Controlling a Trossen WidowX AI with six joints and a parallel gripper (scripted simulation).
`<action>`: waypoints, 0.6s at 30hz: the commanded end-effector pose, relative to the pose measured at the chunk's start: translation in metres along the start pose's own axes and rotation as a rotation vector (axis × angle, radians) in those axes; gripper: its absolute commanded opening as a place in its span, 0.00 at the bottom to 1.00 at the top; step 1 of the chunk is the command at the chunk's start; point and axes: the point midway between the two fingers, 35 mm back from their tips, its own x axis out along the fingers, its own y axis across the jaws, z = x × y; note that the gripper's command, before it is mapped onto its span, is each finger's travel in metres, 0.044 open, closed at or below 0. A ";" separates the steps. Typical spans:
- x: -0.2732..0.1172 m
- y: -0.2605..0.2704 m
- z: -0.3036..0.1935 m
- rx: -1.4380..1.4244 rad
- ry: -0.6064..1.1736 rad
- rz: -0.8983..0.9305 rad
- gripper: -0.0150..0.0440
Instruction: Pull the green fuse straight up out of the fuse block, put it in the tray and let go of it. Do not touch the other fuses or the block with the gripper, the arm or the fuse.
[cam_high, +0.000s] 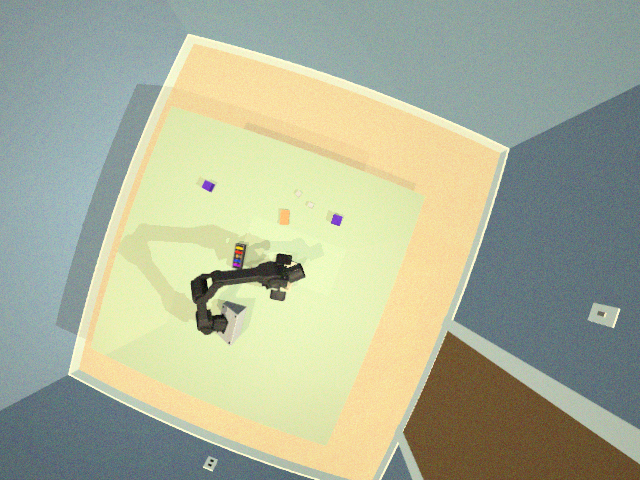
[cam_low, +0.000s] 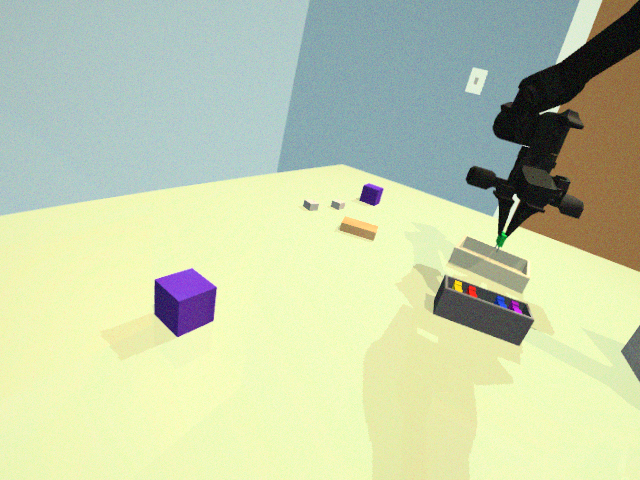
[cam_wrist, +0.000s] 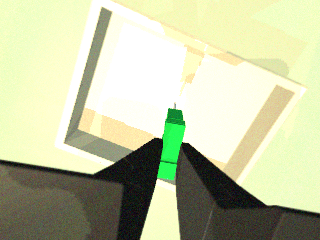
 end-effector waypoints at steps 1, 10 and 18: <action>0.007 0.000 0.001 0.004 -0.005 -0.004 0.25; 0.009 0.000 0.001 0.000 -0.001 0.001 0.43; 0.009 0.000 0.001 0.000 -0.001 0.001 0.79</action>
